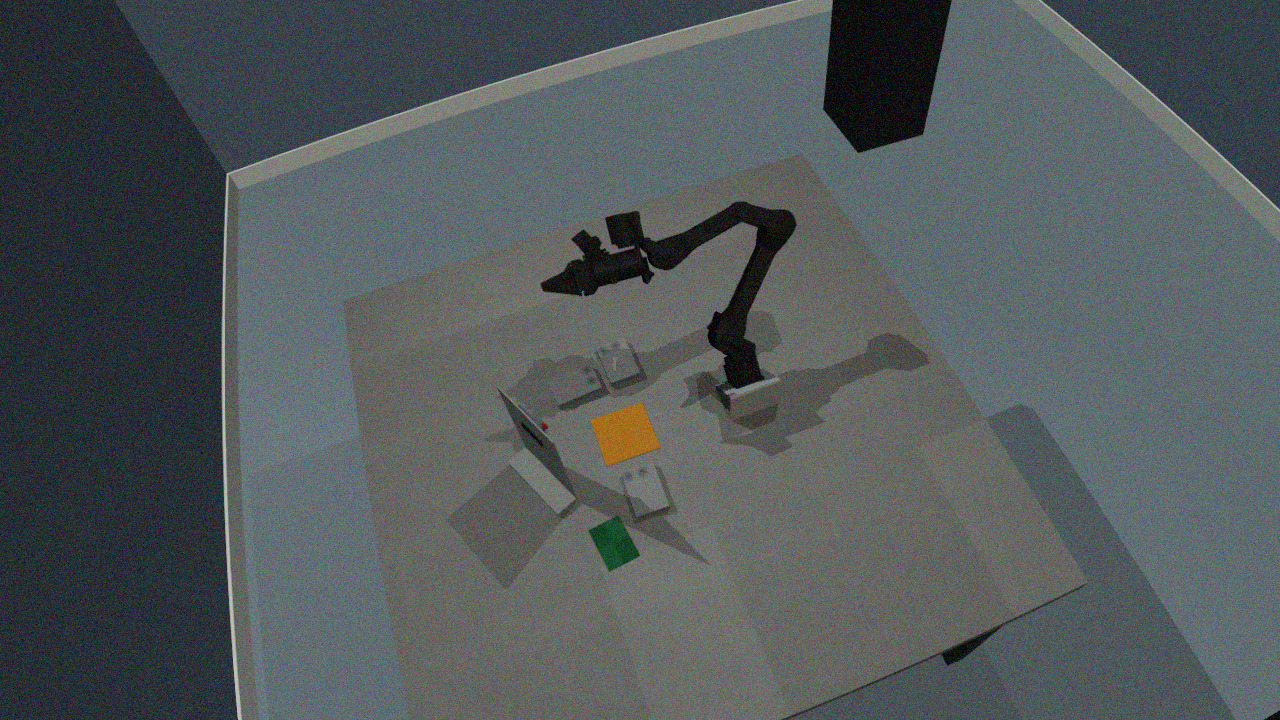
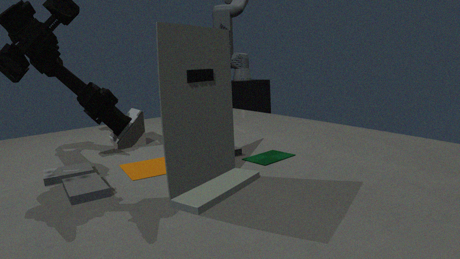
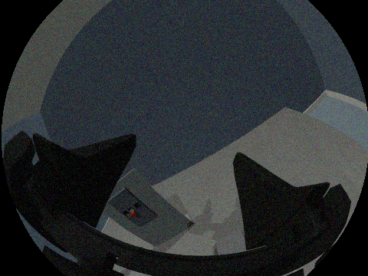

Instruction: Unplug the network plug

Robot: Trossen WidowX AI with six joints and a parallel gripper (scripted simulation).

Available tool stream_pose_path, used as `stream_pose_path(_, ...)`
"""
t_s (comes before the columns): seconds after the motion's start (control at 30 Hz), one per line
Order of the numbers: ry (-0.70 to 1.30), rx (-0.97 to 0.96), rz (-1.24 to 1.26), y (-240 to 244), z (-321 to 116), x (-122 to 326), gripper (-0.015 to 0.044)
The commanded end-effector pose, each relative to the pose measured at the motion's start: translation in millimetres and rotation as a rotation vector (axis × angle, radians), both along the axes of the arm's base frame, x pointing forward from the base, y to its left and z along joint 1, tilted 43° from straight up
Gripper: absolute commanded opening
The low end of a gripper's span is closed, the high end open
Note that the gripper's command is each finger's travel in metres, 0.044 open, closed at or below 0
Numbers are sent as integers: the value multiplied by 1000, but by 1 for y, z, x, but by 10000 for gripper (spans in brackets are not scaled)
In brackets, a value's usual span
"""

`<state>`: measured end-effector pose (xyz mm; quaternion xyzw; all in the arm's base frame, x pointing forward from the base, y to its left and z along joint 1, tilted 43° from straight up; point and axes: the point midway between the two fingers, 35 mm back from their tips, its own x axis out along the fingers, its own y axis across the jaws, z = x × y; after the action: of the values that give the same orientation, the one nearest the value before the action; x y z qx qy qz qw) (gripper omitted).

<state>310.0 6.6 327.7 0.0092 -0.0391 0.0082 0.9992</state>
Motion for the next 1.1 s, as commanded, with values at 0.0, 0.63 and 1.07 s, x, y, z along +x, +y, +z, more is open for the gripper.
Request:
stream_pose_path(0.0, 5, 5, 5, 0, -2, 1, 374)
stream_pose_path(0.63, 699, 737, 322, 49, -195, -8, 156)
stream_pose_path(1.07, 706, 745, 323, 51, -197, -2, 156)
